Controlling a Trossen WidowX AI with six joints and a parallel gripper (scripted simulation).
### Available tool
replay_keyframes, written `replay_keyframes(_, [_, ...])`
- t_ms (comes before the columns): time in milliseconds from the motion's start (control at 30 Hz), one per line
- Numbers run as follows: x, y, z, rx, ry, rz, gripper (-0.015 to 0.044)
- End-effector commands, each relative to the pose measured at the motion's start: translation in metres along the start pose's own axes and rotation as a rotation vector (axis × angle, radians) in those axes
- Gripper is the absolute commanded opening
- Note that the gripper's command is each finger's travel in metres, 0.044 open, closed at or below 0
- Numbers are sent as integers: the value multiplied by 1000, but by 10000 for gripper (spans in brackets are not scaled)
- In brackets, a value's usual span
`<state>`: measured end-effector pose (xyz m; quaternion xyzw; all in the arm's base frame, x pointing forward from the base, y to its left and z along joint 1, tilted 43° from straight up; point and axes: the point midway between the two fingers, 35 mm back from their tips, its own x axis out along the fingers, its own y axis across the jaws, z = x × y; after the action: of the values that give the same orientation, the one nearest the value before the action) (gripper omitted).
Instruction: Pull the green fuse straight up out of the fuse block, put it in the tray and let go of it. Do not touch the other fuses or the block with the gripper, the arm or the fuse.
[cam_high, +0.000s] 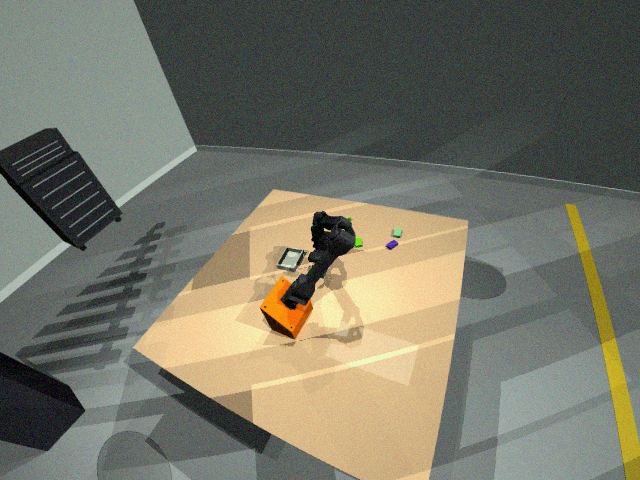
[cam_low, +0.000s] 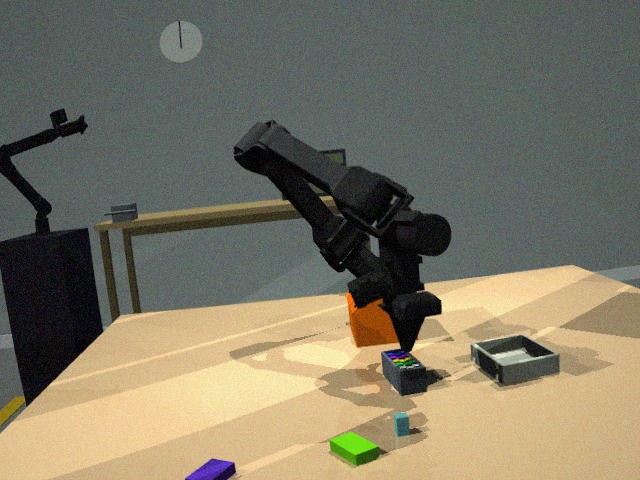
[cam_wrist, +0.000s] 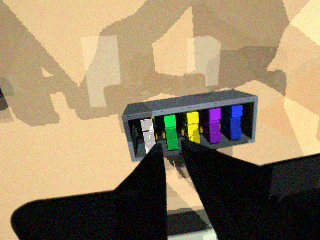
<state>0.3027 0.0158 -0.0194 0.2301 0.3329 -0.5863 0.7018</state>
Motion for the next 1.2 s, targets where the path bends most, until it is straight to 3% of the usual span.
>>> replay_keyframes(0, [6, -2, 1, -4, -5, -6, 66])
replay_keyframes(1167, [25, -3, 1, -4, -6, -6, 66])
